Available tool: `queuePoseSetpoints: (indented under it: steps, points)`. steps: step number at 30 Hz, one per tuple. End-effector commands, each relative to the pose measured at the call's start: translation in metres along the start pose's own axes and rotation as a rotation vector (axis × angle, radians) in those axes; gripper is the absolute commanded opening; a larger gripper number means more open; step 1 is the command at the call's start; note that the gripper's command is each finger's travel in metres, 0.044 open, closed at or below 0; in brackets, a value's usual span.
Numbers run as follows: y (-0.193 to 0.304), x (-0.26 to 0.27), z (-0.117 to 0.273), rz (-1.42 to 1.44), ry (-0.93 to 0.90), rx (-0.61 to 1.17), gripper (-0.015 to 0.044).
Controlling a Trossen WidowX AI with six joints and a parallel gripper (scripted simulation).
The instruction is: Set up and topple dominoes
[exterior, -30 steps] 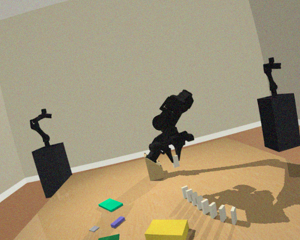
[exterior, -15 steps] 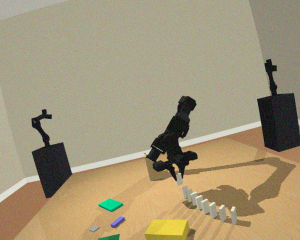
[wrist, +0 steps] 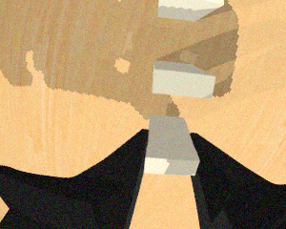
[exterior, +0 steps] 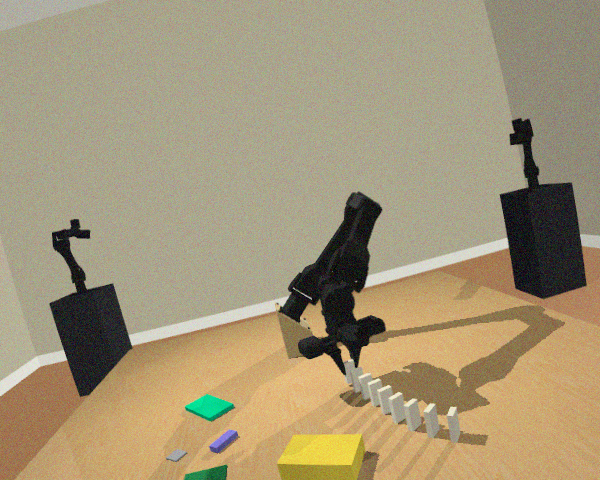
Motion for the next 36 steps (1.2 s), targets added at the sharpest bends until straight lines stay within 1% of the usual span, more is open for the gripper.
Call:
queuePoseSetpoints:
  steps: [1,3,15,16,19,20,26,28,33,35,36]
  points:
    - [0.001,0.0,-0.001,-0.009,-0.005,0.0,0.0107]
    - [0.001,0.0,-0.001,-0.009,-0.005,0.0,0.0107]
    - [0.001,0.0,-0.001,-0.009,-0.005,0.0,0.0422]
    - [0.001,0.0,-0.001,-0.009,-0.005,0.0,0.044]
    - [0.001,0.0,0.001,-0.009,-0.003,0.0,0.044]
    - [-0.001,-0.002,0.009,-0.009,0.0,0.001,0.044]
    - [-0.003,-0.004,0.106,-0.005,0.009,0.005,0.044]
    - [0.0,-0.002,0.128,-0.004,0.005,0.005,0.044]
    - [0.001,-0.001,0.131,-0.004,0.004,0.005,0.044]
    - [0.002,-0.001,0.128,-0.065,0.004,0.004,0.0387]
    - [0.003,-0.001,0.125,-0.142,0.004,0.004,0.0361]
Point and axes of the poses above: the point midway between the two fingers, 35 mm back from their tips, its own z axis back along the fingers, its own x axis across the jaws, y = z × x, the point moved 9 cm from there along z, back along the fingers, and after that the axes turned 4 degrees about z, right-handed, at the moved point
